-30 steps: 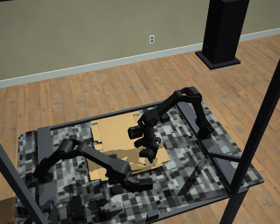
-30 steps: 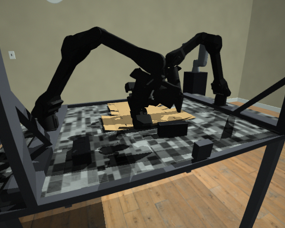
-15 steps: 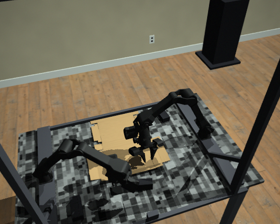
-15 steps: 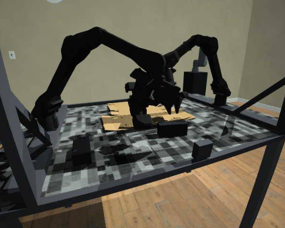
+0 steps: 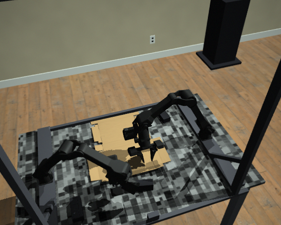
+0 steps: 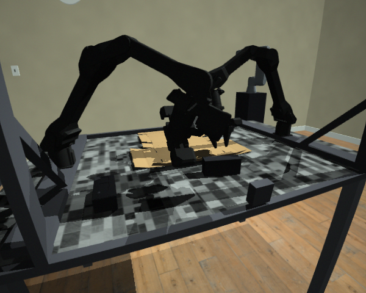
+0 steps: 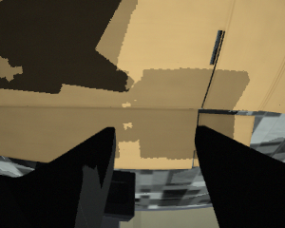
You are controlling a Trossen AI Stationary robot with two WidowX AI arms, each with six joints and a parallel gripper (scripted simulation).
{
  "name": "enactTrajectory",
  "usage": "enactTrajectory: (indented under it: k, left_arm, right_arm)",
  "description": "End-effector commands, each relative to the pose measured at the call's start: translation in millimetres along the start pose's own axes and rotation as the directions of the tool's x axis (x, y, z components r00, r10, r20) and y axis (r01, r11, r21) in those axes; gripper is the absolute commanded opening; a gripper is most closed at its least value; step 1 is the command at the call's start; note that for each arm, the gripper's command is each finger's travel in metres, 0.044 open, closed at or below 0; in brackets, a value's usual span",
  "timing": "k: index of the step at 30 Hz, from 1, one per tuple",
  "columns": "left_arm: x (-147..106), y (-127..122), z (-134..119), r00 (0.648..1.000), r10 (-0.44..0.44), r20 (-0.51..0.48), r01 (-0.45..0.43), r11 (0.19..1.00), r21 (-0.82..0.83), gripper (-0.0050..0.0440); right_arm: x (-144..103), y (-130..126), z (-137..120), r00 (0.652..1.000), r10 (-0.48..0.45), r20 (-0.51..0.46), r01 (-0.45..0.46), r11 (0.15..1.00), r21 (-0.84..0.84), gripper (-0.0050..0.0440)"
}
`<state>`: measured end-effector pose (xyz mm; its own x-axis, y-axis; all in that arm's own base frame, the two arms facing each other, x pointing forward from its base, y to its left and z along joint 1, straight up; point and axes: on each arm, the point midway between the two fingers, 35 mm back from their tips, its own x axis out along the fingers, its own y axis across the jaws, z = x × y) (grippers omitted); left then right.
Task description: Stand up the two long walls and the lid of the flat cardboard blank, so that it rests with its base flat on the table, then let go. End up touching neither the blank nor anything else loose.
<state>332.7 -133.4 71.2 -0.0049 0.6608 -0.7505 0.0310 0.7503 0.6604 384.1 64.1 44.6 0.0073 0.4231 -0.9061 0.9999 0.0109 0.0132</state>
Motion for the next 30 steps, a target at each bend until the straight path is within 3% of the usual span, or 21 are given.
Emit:
enactTrajectory:
  k: [1, 14, 30]
  left_arm:
    - [4.1, -0.1, -0.5, 1.000, 0.027, 0.014, -0.027, 0.999, -0.036, 0.0094]
    - [7.7, -1.1, -1.2, 0.999, 0.043, 0.016, -0.043, 0.998, -0.048, 0.0398]
    - [7.7, -1.1, -1.2, 0.999, 0.043, 0.016, -0.043, 0.998, -0.048, 0.0398]
  right_arm:
    - [-7.2, 3.5, -2.2, 1.000, 0.020, 0.006, -0.020, 1.000, 0.001, 0.0203]
    - [-7.2, 3.5, -2.2, 1.000, 0.020, 0.006, -0.020, 1.000, 0.001, 0.0203]
    - [-7.2, 3.5, -2.2, 1.000, 0.020, 0.006, -0.020, 1.000, 0.001, 0.0203]
